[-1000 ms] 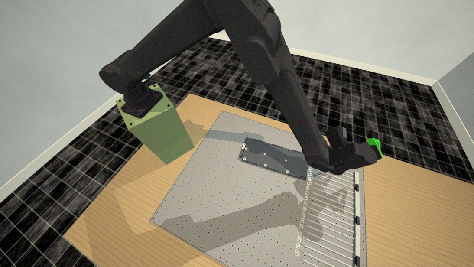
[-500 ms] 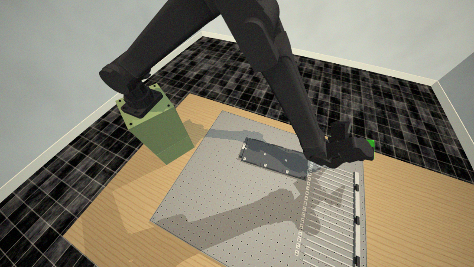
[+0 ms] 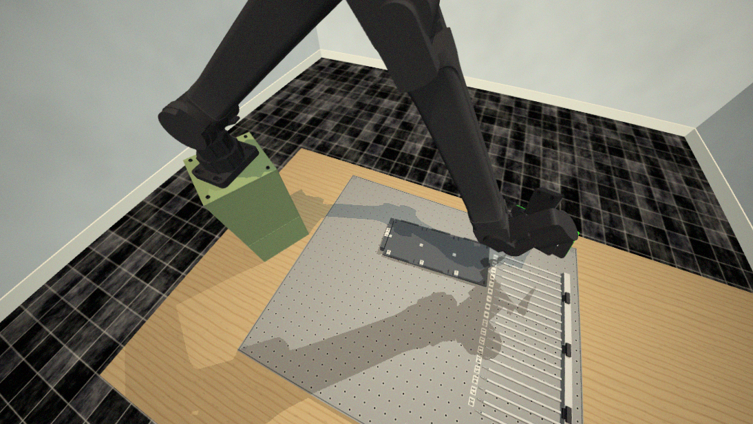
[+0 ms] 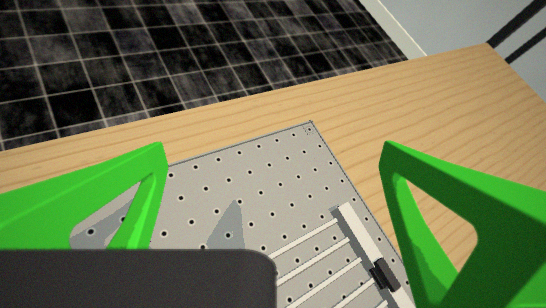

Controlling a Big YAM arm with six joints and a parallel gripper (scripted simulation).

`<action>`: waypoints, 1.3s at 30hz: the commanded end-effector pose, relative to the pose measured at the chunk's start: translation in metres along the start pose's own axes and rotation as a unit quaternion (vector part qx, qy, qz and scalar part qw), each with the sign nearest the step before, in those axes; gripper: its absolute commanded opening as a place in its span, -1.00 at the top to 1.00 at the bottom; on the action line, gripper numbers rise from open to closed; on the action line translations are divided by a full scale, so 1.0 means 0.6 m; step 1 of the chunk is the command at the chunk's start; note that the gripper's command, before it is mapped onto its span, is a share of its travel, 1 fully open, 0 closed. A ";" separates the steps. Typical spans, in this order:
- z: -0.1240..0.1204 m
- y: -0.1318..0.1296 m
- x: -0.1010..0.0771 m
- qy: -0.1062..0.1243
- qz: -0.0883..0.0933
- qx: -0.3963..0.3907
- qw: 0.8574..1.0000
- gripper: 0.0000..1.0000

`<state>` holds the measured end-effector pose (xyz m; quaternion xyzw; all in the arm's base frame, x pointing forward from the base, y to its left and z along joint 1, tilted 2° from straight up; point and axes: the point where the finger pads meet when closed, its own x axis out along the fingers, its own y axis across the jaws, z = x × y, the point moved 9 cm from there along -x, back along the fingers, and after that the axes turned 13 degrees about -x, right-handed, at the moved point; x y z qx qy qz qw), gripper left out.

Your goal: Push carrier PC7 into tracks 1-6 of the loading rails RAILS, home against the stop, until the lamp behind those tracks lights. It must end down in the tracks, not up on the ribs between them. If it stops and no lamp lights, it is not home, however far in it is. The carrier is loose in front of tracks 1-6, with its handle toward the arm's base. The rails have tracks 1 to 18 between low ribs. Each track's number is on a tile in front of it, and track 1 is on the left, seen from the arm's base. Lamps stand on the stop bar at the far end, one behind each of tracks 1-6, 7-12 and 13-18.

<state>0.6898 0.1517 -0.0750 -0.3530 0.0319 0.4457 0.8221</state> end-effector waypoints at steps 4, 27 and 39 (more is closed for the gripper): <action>0.062 -0.021 -0.010 0.009 -0.001 0.096 0.995 -1.00; 0.072 0.078 -0.056 0.131 0.004 0.407 0.904 -1.00; 0.078 0.126 -0.086 0.193 -0.016 0.536 0.822 -1.00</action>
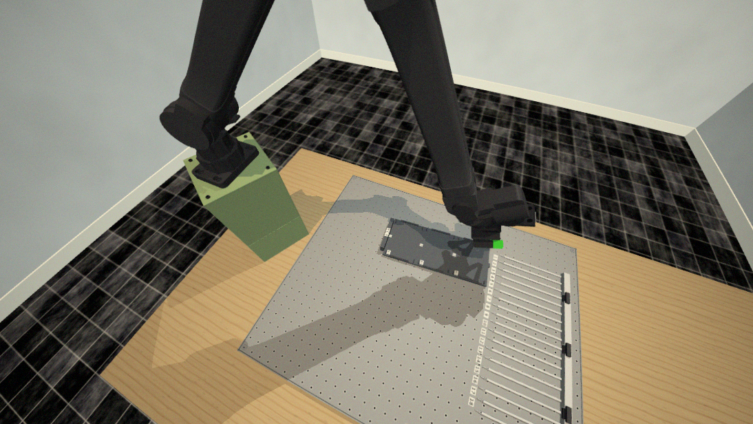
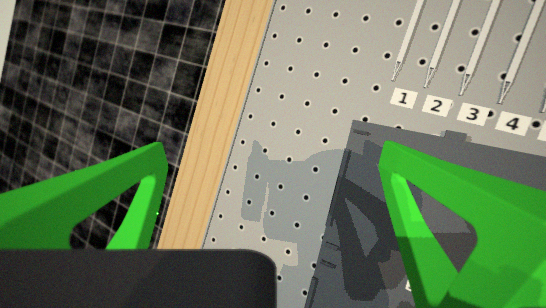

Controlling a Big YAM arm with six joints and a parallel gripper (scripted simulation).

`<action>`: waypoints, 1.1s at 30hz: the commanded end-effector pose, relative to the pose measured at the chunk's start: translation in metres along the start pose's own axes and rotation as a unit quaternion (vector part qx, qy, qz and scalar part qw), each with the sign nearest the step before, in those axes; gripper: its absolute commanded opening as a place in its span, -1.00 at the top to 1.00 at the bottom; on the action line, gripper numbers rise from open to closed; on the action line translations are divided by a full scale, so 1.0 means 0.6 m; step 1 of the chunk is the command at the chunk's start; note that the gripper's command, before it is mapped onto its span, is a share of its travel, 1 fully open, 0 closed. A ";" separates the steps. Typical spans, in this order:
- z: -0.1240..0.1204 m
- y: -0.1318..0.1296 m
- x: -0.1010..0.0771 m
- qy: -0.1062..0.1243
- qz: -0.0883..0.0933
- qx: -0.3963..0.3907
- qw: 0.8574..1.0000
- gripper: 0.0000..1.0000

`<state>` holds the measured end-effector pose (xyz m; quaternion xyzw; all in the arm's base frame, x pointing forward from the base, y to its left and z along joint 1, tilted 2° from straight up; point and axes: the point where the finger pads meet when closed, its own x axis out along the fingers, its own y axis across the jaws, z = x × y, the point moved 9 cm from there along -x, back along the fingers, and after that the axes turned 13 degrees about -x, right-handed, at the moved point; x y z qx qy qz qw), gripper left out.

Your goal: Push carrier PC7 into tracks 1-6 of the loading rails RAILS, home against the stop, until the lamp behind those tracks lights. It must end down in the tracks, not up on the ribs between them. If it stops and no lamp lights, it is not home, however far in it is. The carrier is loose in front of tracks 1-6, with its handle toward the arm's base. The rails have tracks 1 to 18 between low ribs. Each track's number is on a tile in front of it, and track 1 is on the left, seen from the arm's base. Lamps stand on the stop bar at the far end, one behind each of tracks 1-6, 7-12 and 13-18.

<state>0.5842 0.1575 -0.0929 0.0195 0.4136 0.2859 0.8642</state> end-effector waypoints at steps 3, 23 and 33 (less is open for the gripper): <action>0.026 0.035 -0.028 0.007 -0.008 0.093 0.996 -1.00; -0.077 0.078 -0.086 0.092 -0.102 0.356 0.924 -1.00; -0.119 0.095 -0.116 0.115 -0.160 0.460 0.866 -1.00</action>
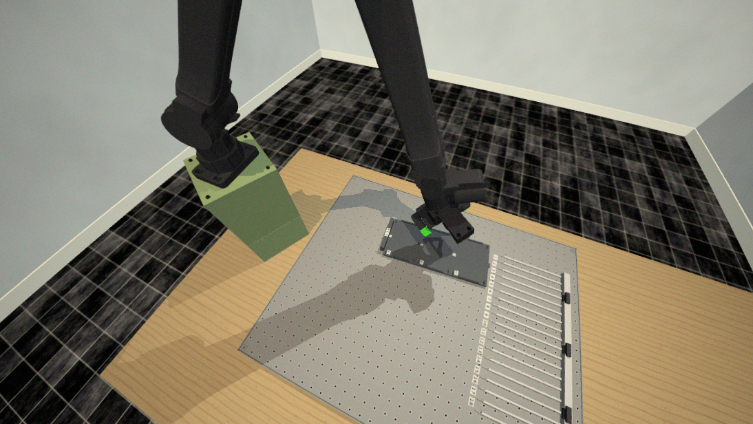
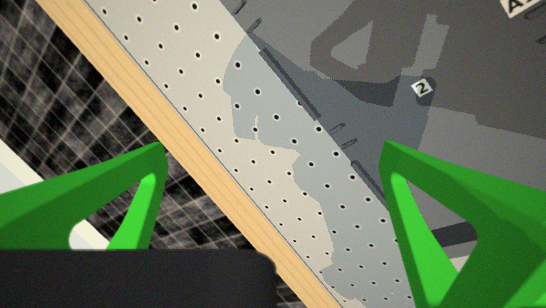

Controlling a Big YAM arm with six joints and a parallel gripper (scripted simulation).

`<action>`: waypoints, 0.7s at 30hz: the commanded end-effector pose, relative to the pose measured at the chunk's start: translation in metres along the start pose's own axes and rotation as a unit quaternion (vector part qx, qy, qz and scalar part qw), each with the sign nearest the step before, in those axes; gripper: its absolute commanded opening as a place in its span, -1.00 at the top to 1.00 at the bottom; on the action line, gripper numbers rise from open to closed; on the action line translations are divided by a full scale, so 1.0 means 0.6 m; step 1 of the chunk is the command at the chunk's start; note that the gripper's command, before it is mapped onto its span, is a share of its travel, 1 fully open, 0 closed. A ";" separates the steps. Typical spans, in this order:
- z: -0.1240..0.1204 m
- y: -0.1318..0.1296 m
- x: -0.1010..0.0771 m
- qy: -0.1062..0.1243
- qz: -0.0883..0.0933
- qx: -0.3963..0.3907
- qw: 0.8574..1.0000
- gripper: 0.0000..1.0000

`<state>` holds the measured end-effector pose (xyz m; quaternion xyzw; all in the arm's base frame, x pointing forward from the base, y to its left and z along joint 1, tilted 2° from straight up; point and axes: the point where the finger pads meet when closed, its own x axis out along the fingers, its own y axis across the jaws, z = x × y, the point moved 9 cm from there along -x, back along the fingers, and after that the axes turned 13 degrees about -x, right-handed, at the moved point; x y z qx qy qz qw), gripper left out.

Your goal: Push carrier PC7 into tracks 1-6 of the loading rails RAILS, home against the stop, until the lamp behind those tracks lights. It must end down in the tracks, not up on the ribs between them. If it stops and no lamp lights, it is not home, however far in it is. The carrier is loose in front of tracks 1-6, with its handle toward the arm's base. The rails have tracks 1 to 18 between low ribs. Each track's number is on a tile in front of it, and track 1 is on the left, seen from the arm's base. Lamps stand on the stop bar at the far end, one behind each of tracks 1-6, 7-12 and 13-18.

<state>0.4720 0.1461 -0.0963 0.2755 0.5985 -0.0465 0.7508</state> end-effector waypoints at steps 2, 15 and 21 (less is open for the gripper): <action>-0.015 0.017 -0.033 -0.001 -0.014 0.083 0.996 -1.00; -0.071 -0.025 -0.057 -0.002 -0.094 0.233 0.968 -1.00; -0.102 -0.052 -0.073 -0.009 -0.124 0.287 0.950 -1.00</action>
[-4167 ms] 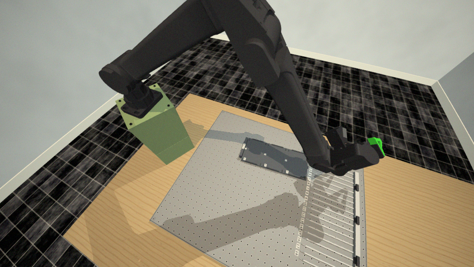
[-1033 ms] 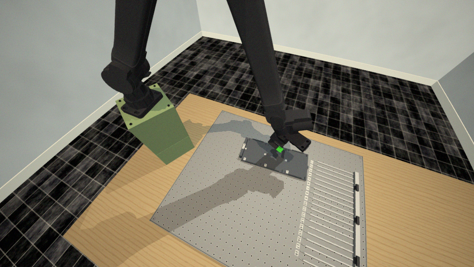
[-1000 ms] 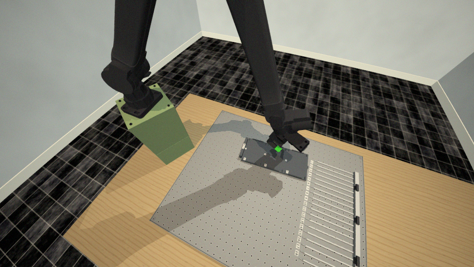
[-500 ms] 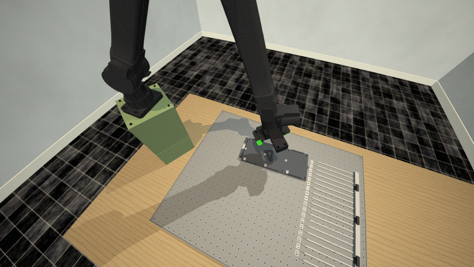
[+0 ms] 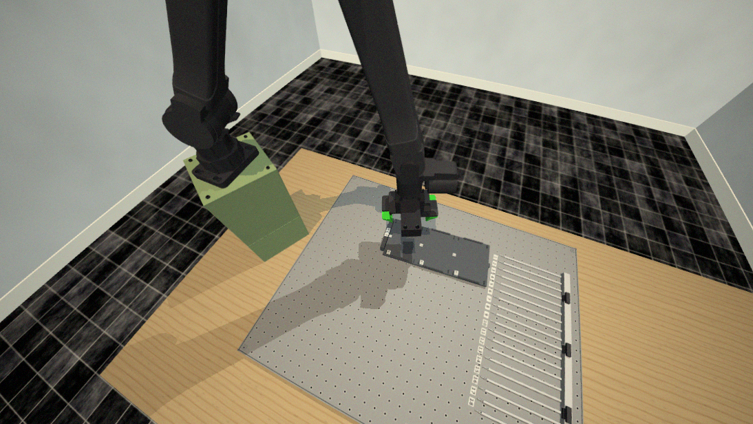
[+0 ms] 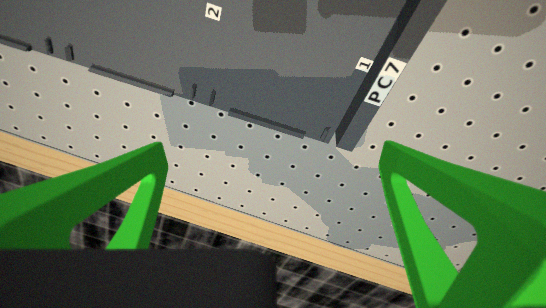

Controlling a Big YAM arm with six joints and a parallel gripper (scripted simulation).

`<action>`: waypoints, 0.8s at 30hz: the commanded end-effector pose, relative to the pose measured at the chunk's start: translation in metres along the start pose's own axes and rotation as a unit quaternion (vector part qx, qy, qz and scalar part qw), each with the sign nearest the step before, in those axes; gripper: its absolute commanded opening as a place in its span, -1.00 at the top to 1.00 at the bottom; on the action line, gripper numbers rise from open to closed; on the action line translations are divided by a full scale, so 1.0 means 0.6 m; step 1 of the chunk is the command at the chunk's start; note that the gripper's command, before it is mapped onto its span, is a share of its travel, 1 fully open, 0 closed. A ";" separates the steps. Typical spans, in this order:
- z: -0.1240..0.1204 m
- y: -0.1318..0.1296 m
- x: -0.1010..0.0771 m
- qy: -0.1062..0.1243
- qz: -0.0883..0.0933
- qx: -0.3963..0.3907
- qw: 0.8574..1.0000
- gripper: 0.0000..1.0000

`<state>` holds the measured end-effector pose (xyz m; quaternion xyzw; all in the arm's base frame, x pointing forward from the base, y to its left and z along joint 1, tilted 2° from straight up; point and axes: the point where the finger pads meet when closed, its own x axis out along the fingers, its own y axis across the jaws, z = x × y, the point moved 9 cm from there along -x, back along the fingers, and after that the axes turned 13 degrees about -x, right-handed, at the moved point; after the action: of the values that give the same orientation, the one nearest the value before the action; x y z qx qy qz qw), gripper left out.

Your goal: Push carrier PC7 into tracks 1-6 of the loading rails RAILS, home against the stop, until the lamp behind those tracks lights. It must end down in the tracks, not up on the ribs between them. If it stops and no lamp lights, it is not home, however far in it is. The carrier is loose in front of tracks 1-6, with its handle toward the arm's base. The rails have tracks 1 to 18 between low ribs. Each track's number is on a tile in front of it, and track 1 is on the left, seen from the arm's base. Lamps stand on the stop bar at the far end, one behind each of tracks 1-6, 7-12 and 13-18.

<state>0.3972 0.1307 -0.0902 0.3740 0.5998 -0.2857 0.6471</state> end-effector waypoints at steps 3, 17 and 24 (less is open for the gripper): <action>-0.018 -0.013 -0.029 -0.013 -0.018 0.085 0.996 -1.00; -0.021 -0.038 -0.043 -0.032 -0.026 0.153 0.987 -1.00; -0.024 -0.061 -0.031 -0.029 -0.048 0.150 0.987 -1.00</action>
<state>0.3490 0.1177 -0.0824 0.4201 0.5562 -0.4188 0.5820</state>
